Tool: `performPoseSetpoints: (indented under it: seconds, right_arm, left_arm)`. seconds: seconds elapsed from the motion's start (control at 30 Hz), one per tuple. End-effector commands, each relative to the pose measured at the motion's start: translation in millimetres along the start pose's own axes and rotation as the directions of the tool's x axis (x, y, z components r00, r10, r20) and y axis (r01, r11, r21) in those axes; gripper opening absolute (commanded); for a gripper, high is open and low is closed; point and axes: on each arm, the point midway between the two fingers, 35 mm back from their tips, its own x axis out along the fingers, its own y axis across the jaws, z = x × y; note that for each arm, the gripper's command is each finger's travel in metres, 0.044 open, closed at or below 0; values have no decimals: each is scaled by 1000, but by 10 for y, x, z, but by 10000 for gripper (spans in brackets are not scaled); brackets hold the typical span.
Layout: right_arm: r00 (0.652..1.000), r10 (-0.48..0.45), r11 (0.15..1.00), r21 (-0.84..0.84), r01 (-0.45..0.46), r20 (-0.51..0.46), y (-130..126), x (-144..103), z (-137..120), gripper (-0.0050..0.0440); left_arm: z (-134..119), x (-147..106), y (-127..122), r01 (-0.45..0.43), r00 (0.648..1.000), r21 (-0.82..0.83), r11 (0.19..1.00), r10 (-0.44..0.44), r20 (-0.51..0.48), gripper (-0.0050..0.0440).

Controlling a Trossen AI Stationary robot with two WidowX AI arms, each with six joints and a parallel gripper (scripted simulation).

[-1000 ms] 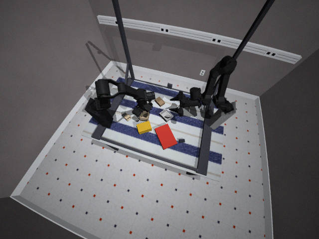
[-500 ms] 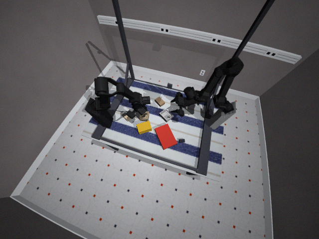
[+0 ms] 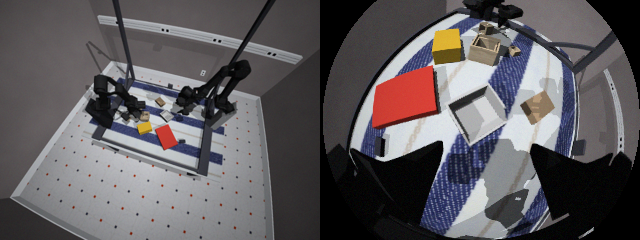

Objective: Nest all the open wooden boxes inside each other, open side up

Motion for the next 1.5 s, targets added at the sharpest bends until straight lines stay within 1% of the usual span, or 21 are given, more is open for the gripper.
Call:
performPoseSetpoints:
  seconds: [0.0, 0.2, 0.37, 0.43, 0.57, 0.73, 0.93, 1.0, 1.37, 1.47]
  right_arm:
    - [1000, 17, 1000, 26, -17, -20, -86, 22, -72, 400]
    - [998, 26, 998, 57, -23, -62, -221, 82, -213, 400]
    - [995, 35, 996, 83, -27, -94, -322, 120, -324, 400]
    - [995, 35, 996, 83, -27, -94, -322, 120, -324, 400]
    - [993, 38, 995, 95, -27, -109, -367, 137, -376, 400]
    - [993, 32, 996, 91, -21, -116, -364, 179, -367, 400]
    - [993, 32, 996, 88, -22, -114, -338, 357, -299, 400]
    - [993, 32, 996, 88, -22, -114, -338, 357, -299, 400]
    - [993, 29, 996, 85, -19, -116, -368, 723, -237, 400]
    - [993, 28, 996, 86, -19, -116, -375, 757, -235, 400]
  left_arm:
    - [-19, -78, -85, -11, 998, -13, 1000, 10, -63, 400]
    - [-259, -213, -84, -53, 976, -1, 999, 52, -212, 400]
    - [-460, -372, -51, -90, 938, 27, 996, 94, -333, 400]
    - [-460, -372, -51, -90, 938, 27, 996, 94, -333, 400]
    - [-520, -444, -44, -100, 921, 40, 994, 108, -373, 400]
    - [-574, -439, -20, -104, 914, 48, 993, 115, -389, 400]
    - [-574, -439, -20, -104, 914, 48, 993, 115, -389, 400]
    - [-574, -439, -20, -104, 914, 48, 993, 115, -389, 400]
    - [-574, -439, -20, -104, 914, 48, 993, 115, -389, 400]
    - [-574, -439, -20, -104, 914, 48, 993, 115, -389, 400]
